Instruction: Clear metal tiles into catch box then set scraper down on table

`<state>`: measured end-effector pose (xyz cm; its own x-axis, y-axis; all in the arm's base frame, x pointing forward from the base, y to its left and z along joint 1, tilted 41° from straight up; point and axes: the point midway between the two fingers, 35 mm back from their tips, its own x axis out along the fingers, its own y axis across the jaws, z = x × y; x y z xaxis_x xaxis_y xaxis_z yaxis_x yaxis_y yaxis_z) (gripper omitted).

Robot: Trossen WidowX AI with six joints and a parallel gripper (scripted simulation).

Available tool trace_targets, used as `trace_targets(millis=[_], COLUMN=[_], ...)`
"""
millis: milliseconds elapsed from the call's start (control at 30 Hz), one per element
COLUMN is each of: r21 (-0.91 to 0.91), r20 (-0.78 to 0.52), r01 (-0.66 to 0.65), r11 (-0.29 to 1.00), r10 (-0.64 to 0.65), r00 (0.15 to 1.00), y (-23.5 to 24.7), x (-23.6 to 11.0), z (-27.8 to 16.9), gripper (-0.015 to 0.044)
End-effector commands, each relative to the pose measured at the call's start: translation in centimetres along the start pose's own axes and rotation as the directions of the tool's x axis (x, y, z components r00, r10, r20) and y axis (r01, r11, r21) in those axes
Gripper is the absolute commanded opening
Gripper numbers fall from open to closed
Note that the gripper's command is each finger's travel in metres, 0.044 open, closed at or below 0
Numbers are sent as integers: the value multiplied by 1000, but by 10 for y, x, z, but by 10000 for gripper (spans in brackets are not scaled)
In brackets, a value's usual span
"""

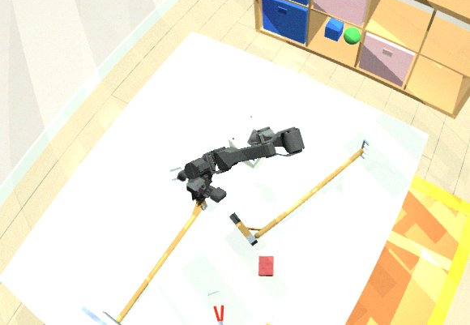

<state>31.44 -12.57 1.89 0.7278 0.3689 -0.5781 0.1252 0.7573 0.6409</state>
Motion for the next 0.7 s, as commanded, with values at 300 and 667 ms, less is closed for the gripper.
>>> trace_targets(millis=[300,667], r21=[-1,0], r20=[1,-4], r01=[1,3], r11=[1000,1000], r10=[-1,-3], r00=[1000,1000], y=[-1,-2], x=[-4,-31], z=[1,1], gripper=[394,440])
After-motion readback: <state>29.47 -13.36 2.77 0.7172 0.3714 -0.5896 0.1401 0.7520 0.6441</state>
